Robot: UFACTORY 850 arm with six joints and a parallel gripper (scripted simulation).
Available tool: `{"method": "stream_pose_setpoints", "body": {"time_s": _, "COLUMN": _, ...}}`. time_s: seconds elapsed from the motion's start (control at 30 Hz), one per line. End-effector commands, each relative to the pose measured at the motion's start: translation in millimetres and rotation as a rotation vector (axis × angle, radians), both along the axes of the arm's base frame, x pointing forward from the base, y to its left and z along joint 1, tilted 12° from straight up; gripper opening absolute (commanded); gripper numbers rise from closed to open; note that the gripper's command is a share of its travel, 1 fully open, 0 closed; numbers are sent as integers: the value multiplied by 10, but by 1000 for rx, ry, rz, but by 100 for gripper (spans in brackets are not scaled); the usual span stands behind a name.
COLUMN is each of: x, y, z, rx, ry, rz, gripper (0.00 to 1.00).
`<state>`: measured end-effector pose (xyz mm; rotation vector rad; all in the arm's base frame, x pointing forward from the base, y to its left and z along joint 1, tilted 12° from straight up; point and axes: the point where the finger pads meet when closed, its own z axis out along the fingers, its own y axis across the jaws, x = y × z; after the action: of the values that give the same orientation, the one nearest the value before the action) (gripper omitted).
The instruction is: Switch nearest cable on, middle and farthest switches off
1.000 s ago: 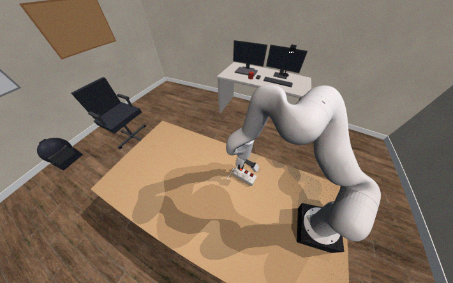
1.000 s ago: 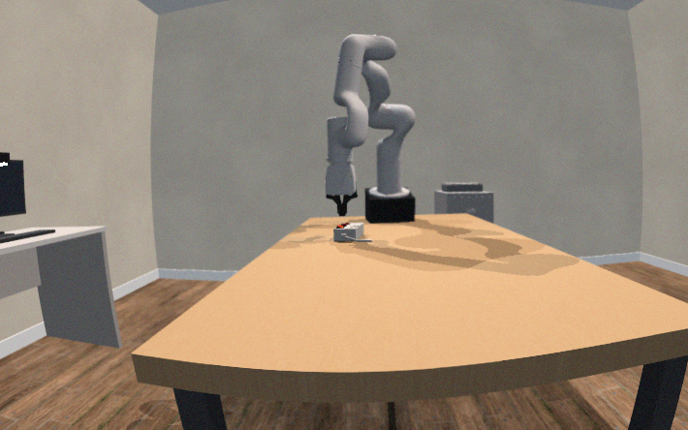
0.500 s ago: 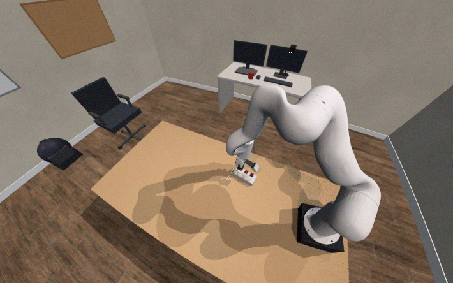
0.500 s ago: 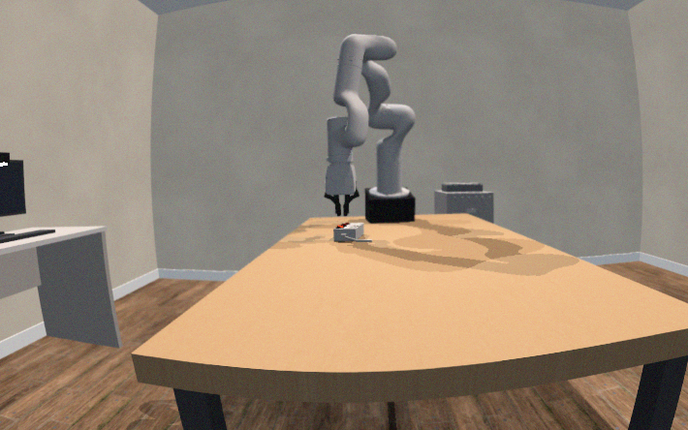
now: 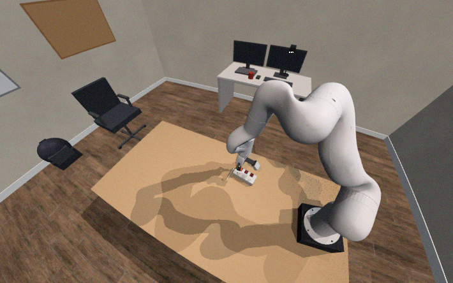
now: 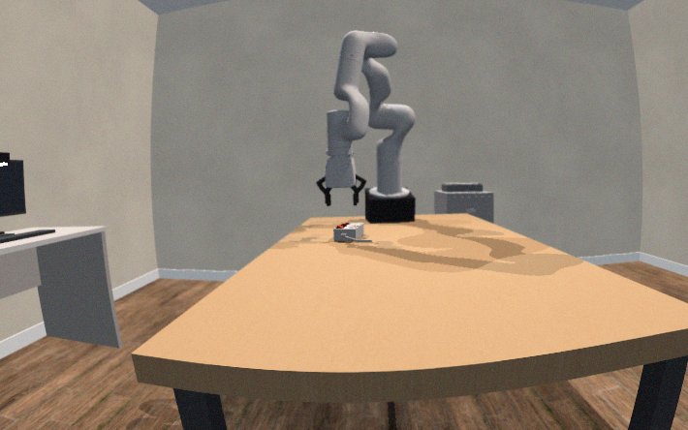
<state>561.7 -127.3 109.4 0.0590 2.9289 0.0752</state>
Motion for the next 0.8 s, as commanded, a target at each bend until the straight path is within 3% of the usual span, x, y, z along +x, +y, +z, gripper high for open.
{"method": "stream_pose_setpoints", "body": {"time_s": 0.0, "x": -44, "y": -12, "z": 251, "rx": -2, "ry": 0, "rz": 0, "gripper": 100}}
{"method": "stream_pose_setpoints", "body": {"time_s": 0.1, "x": -85, "y": -21, "z": 442, "rx": -2, "ry": 0, "rz": 0, "gripper": 100}}
{"method": "stream_pose_setpoints", "body": {"time_s": 0.37, "x": -140, "y": -33, "z": 695, "rx": -2, "ry": 0, "rz": 0, "gripper": 100}}
{"method": "stream_pose_setpoints", "body": {"time_s": 0.77, "x": -149, "y": -35, "z": 736, "rx": -2, "ry": 0, "rz": 0, "gripper": 100}}
